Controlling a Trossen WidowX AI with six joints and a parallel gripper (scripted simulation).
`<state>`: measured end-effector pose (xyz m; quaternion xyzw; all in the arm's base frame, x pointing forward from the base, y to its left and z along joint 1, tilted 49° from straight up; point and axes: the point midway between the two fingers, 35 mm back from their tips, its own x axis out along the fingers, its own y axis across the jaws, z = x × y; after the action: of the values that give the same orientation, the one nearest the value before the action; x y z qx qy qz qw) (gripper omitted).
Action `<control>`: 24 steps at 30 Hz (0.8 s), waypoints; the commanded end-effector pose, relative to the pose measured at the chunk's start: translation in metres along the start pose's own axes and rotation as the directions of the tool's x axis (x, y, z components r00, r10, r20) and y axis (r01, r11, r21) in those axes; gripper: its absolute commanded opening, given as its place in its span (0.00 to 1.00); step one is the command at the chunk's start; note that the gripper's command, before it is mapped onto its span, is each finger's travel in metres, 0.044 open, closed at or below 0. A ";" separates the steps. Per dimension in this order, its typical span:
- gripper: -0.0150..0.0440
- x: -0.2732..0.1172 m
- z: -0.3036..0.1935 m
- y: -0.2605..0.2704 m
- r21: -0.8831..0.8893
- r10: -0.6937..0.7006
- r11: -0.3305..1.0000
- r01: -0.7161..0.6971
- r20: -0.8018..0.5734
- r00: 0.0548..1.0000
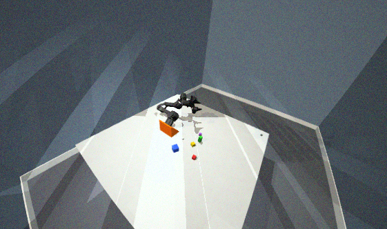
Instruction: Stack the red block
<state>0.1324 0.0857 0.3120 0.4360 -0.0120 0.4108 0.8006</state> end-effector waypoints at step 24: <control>1.00 0.035 0.074 -0.075 0.017 -0.376 0.926 0.376 -0.019 0.926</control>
<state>0.2199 0.0413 0.3205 0.4402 0.0717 0.2690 0.8537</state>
